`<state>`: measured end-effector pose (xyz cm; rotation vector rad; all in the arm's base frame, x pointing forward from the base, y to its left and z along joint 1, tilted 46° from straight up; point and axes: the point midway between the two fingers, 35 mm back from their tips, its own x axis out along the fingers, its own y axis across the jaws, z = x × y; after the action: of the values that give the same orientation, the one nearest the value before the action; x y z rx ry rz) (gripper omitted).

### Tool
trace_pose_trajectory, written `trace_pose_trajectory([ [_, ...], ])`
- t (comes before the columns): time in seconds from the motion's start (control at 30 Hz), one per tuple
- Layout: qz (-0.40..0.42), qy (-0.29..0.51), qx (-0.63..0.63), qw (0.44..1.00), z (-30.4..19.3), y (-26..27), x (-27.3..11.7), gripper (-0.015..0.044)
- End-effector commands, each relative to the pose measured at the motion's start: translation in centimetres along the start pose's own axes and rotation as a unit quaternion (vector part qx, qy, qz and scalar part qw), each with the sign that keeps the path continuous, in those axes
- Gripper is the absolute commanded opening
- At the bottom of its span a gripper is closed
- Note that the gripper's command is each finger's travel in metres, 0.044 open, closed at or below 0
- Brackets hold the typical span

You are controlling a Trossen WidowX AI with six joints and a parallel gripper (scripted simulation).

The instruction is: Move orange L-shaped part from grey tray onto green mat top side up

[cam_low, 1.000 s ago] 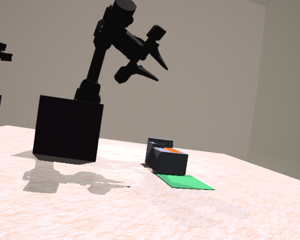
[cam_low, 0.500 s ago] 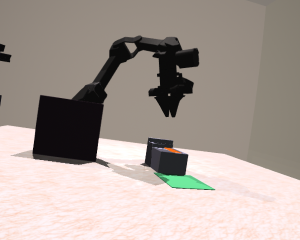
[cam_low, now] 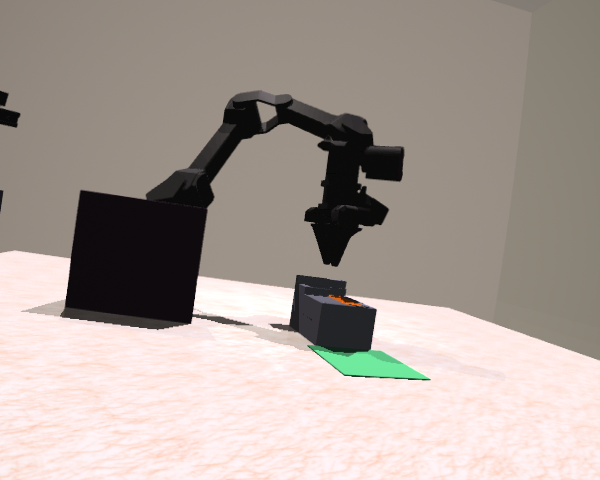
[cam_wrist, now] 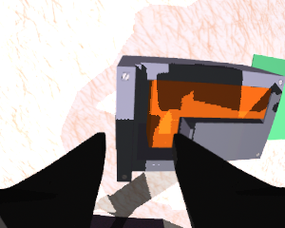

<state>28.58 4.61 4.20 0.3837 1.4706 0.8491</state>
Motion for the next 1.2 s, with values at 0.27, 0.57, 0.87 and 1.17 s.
trace_pose_trajectory([
  [0.27, 0.007, 0.007, 0.002, 1.000, -0.5, 0.5, 4.5, 0.0180],
  [0.57, 0.007, 0.007, 0.002, 1.000, -0.5, 0.5, 5.9, 0.0180],
  [0.87, 0.008, 0.007, 0.002, 1.000, -0.5, 0.6, 7.4, 0.0180],
  [1.17, 0.008, 0.007, 0.002, 1.000, -0.6, 0.6, 7.8, 0.0180],
])
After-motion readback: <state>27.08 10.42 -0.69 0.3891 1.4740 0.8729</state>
